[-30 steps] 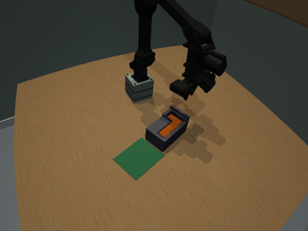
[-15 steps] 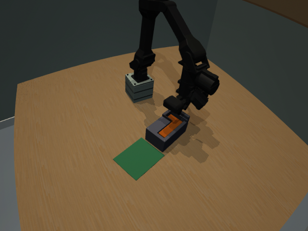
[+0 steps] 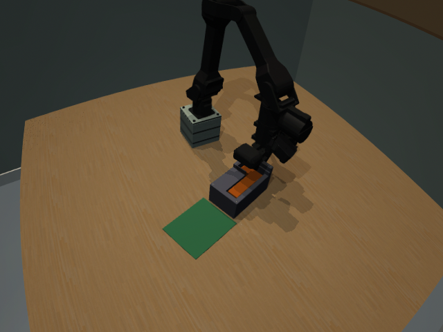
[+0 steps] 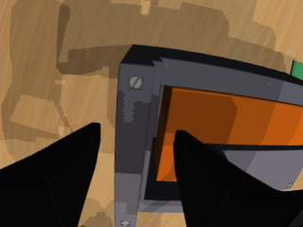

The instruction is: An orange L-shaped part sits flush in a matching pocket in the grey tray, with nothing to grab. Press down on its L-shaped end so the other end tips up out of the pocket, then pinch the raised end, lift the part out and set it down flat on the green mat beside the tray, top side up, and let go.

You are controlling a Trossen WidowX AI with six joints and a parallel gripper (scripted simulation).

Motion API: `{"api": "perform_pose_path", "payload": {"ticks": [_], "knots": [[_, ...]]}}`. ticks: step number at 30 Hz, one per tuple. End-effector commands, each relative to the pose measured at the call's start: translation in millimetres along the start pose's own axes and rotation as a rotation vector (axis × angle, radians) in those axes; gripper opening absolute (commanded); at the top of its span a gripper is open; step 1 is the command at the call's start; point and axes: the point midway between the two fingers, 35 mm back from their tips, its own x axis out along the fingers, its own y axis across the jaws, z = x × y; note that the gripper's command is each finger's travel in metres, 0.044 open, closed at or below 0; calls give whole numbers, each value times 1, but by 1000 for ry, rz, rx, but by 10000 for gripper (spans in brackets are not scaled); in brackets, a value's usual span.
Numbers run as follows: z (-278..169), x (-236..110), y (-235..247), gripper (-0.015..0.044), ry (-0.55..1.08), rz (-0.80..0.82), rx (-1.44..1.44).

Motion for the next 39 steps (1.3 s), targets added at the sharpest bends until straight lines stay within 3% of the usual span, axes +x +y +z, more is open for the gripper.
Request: {"api": "perform_pose_path", "payload": {"ticks": [1,18,39], "knots": [[-3,8,-1,180,11,-5,-6],[-4,35,-1,180,11,-5,-6],[-1,34,0,180,3,0,-1]]}}
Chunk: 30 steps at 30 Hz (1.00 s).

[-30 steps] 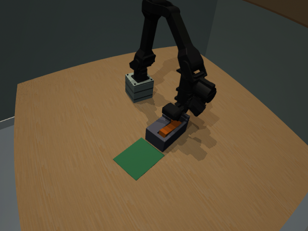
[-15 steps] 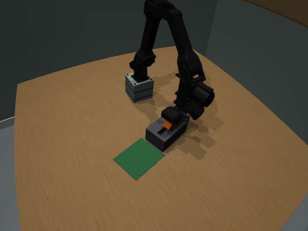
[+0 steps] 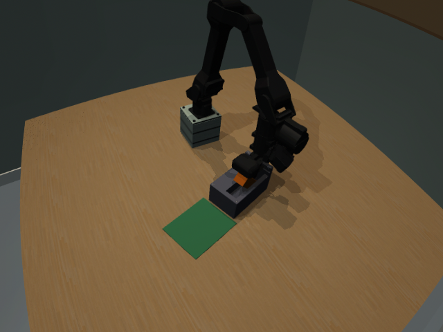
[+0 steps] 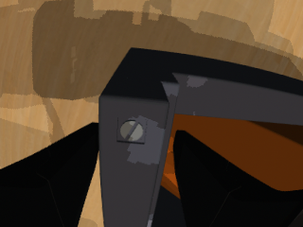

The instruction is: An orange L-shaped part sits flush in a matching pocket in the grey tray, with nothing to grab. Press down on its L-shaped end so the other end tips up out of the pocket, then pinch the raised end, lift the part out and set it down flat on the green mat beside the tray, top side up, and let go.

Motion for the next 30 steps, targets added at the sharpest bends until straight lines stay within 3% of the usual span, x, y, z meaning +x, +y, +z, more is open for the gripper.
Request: {"api": "perform_pose_path", "payload": {"ticks": [1,16,24,30], "knots": [[0,0,0,180,0,0,0],[-2,-15,11,180,8,-4,-4],[-1,-105,0,180,7,-5,-4],[-2,-109,0,180,8,-5,-4]]}}
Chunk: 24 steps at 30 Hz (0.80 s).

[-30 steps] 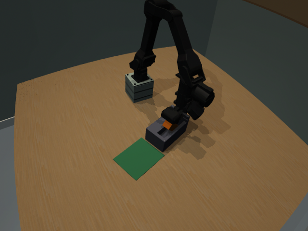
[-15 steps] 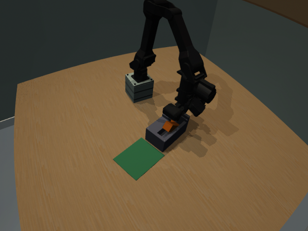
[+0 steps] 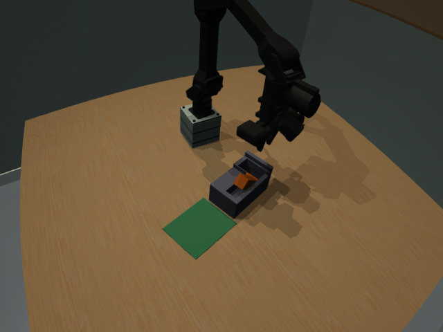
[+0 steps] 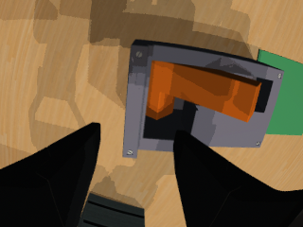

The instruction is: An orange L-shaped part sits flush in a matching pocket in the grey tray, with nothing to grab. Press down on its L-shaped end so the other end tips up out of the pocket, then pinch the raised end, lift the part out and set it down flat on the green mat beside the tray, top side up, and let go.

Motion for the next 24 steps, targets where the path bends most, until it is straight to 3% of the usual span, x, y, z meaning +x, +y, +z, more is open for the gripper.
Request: {"api": "perform_pose_path", "payload": {"ticks": [1,24], "knots": [[-2,-8,-1,180,7,-1,-5],[-4,-4,0,180,16,2,0]]}}
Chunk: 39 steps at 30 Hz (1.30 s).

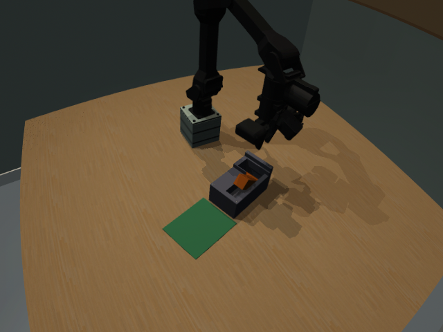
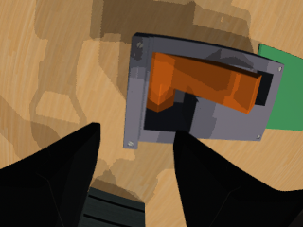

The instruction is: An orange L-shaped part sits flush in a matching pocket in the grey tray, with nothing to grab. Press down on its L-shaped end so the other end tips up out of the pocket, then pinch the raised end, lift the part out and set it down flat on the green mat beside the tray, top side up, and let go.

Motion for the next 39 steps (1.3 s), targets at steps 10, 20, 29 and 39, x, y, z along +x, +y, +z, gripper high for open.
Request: {"api": "perform_pose_path", "payload": {"ticks": [10,20,29,39], "knots": [[2,0,-5,259,0,0,109],[12,-3,-56,280,-9,-1,1165],[13,-4,-77,280,-13,0,1566],[13,-3,-77,280,-13,0,1566]]}}
